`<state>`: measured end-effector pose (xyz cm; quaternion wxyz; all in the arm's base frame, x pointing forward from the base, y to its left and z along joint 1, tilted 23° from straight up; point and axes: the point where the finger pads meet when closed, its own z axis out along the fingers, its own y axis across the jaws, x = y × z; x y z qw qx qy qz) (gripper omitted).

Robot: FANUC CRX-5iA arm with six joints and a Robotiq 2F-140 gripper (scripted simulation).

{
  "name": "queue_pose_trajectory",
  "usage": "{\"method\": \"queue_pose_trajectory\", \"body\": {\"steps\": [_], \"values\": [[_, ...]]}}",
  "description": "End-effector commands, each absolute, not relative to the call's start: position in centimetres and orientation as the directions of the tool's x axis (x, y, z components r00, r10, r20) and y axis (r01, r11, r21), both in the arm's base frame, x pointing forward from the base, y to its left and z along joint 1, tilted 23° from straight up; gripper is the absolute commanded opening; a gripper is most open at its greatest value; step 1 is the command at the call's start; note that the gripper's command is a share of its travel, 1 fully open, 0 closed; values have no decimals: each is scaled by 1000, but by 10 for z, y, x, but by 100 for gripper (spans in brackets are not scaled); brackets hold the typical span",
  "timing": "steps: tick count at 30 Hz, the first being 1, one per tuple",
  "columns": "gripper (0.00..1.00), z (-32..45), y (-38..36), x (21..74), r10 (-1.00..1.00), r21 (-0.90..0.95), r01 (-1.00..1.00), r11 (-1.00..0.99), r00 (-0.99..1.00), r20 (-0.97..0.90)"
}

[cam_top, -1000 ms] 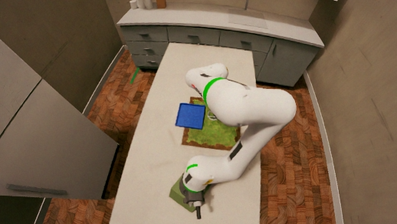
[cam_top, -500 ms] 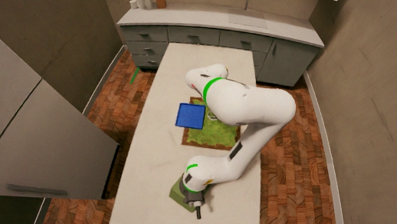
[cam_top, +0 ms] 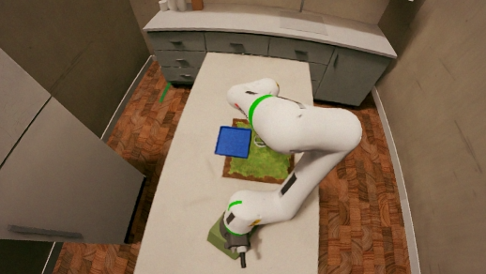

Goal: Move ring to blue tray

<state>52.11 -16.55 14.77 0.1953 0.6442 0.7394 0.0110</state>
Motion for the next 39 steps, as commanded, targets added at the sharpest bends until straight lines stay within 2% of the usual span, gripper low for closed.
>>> {"method": "queue_pose_trajectory", "body": {"steps": [1, 33, 34, 39], "values": [[24, 149, -165, 522, 957, 269, 948, 170, -93, -275], [24, 149, -165, 522, 957, 269, 948, 170, -93, -275], [10, 149, -165, 522, 957, 269, 948, 170, -93, -275], [10, 149, -165, 522, 957, 269, 948, 170, -93, -275]]}}
